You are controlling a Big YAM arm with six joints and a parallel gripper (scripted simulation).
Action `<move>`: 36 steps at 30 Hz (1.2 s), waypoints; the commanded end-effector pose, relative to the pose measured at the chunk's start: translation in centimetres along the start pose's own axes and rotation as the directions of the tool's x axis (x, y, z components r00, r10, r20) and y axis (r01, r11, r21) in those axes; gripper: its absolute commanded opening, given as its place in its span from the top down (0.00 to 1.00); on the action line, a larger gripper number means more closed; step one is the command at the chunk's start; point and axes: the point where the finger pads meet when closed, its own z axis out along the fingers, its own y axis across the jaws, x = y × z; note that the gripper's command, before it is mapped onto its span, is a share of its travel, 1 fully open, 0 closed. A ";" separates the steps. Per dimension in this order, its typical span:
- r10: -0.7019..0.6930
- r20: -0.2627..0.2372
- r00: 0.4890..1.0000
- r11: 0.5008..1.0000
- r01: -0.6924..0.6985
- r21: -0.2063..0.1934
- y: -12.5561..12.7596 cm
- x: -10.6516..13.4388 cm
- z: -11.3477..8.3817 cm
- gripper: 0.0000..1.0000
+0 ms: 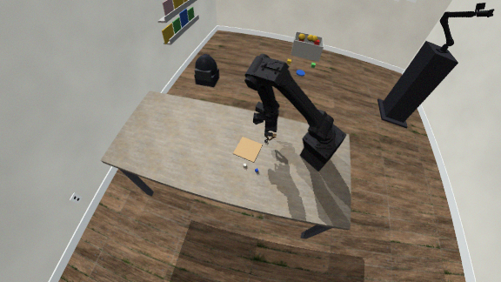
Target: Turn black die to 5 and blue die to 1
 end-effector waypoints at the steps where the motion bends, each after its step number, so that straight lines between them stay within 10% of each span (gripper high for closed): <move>1: 0.153 0.029 0.988 0.988 -0.153 0.018 0.1 -0.9 0.1 0.00; 14: 0.421 0.044 0.906 0.907 -0.421 0.009 0.1 -1.2 1.1 0.00; 15: 0.421 0.044 0.906 0.907 -0.421 0.009 0.1 -1.2 1.1 0.69; 36: 0.419 0.040 0.907 0.908 -0.420 0.007 0.1 -1.1 1.0 0.69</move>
